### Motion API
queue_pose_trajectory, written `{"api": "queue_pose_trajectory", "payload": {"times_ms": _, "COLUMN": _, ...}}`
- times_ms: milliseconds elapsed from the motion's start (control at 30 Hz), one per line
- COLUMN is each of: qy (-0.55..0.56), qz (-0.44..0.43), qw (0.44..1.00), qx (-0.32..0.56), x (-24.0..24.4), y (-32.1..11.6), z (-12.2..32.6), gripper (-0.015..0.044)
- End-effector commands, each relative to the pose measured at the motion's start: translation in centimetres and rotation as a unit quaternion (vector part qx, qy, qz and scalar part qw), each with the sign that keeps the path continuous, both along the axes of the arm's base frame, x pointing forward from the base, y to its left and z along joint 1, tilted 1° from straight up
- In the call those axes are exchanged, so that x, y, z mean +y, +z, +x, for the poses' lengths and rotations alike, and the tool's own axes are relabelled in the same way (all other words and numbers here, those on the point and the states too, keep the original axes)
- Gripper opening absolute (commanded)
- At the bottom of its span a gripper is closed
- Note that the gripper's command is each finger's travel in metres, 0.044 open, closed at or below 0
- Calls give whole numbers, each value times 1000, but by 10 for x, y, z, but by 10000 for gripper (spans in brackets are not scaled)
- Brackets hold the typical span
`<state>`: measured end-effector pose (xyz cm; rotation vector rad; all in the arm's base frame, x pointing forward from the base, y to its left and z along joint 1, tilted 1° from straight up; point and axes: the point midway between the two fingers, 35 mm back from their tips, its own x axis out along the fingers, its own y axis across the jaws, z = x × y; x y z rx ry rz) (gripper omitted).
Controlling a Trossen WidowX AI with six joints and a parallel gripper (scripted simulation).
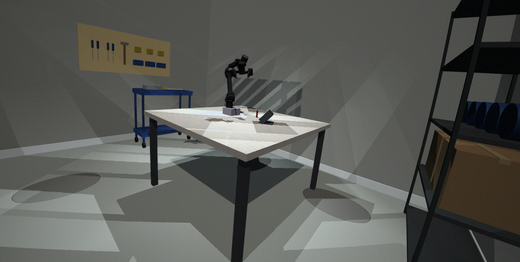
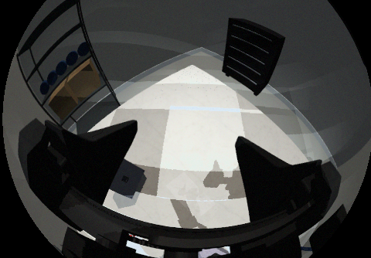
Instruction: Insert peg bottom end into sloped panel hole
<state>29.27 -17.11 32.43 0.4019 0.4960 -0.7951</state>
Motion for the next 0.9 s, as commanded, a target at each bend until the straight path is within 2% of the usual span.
{"api": "queue_pose_trajectory", "payload": {"times_ms": 0, "qy": 59, "qz": -20, "qw": 997, "qx": 52, "x": 12, "y": -16, "z": 11, "gripper": 440}}
{"api": "queue_pose_trajectory", "payload": {"times_ms": 433, "qy": 226, "qz": -91, "qw": 954, "qx": 173, "x": 50, "y": -50, "z": 34, "gripper": 440}}
{"api": "queue_pose_trajectory", "payload": {"times_ms": 867, "qy": 391, "qz": -163, "qw": 865, "qx": 270, "x": 90, "y": -83, "z": 49, "gripper": 440}}
